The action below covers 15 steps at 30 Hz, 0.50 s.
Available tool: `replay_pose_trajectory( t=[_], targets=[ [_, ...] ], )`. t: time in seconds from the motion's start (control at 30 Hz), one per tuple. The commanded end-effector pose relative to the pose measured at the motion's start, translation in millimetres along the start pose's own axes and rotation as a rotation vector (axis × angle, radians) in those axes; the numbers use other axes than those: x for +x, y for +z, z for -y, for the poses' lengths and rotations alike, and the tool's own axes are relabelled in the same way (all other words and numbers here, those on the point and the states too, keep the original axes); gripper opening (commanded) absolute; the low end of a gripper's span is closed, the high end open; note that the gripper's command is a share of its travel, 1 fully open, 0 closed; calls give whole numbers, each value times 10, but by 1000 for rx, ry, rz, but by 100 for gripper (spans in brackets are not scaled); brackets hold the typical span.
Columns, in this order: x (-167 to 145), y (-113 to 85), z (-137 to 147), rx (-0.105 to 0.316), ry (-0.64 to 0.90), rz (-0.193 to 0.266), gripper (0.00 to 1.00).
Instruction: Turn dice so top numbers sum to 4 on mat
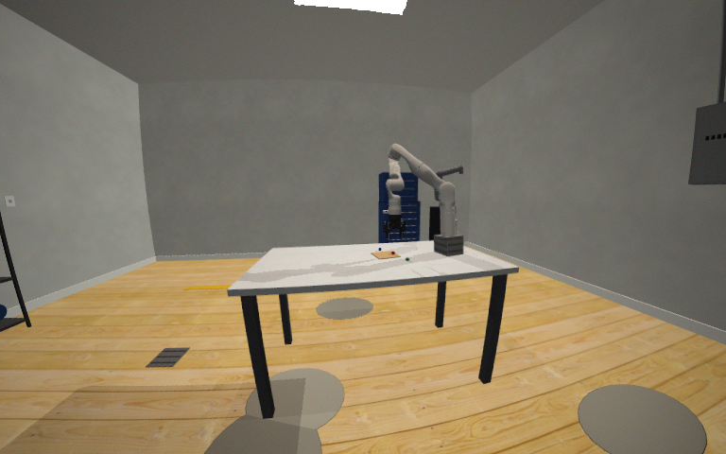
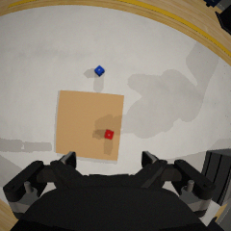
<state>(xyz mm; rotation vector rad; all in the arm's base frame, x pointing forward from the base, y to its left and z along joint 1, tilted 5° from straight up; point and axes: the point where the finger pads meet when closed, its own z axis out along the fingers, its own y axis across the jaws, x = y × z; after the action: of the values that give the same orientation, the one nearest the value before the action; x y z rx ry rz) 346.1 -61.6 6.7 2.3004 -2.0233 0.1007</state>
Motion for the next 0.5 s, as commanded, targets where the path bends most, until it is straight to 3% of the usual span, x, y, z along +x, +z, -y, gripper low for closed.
replay_pose_trajectory(
  t=[0.0, 0.47],
  targets=[
    [-85, 19, -4, -6, -78, 6, 100],
    [-402, 73, -13, -11, -601, 7, 100]
  ],
)
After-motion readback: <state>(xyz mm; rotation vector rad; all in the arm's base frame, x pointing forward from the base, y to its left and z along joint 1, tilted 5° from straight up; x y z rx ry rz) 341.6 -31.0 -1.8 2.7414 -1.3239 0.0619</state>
